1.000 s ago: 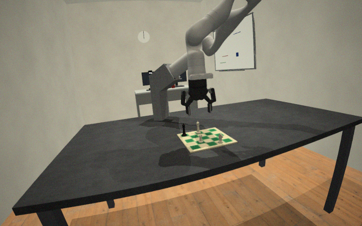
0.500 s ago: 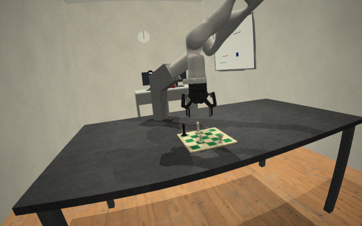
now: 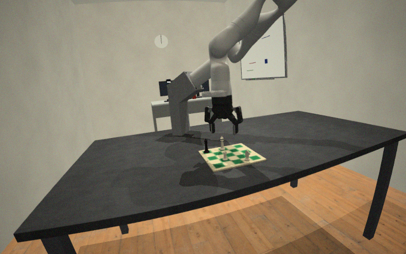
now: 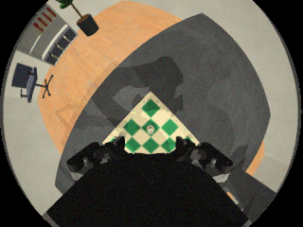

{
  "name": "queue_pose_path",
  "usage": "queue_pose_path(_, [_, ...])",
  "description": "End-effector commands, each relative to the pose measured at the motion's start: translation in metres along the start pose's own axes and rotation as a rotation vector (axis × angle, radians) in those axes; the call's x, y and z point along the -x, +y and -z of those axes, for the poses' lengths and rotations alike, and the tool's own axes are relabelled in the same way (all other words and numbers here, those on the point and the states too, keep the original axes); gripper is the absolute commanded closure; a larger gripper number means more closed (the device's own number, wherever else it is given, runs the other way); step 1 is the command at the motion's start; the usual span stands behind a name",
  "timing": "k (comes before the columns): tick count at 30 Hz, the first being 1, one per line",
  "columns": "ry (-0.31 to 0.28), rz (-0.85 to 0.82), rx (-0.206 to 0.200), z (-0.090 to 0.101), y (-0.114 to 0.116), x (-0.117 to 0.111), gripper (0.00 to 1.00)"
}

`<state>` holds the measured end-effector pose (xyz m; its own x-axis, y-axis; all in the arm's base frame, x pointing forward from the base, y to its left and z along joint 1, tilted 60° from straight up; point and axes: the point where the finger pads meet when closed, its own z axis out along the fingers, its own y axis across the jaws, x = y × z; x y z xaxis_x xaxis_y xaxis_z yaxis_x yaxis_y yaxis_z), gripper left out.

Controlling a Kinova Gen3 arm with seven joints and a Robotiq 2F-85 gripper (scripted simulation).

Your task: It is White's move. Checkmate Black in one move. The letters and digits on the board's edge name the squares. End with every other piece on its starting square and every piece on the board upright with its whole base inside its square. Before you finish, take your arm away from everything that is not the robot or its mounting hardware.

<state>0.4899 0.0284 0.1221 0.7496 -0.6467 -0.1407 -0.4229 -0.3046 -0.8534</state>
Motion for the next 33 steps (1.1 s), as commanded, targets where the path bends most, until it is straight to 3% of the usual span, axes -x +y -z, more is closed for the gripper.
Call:
queue_pose_path(1, [0.0, -0.016, 0.001, -0.0005, 0.0002, -0.0001, 0.0])
queue_pose_path(11, [0.0, -0.045, 0.001, -0.0014, 0.0003, 0.0, 0.0])
queue_pose_path(12, [0.0, -0.045, 0.001, -0.0014, 0.0003, 0.0, 0.63])
queue_pose_path(33, [0.0, -0.045, 0.001, -0.0014, 0.0003, 0.0, 0.63])
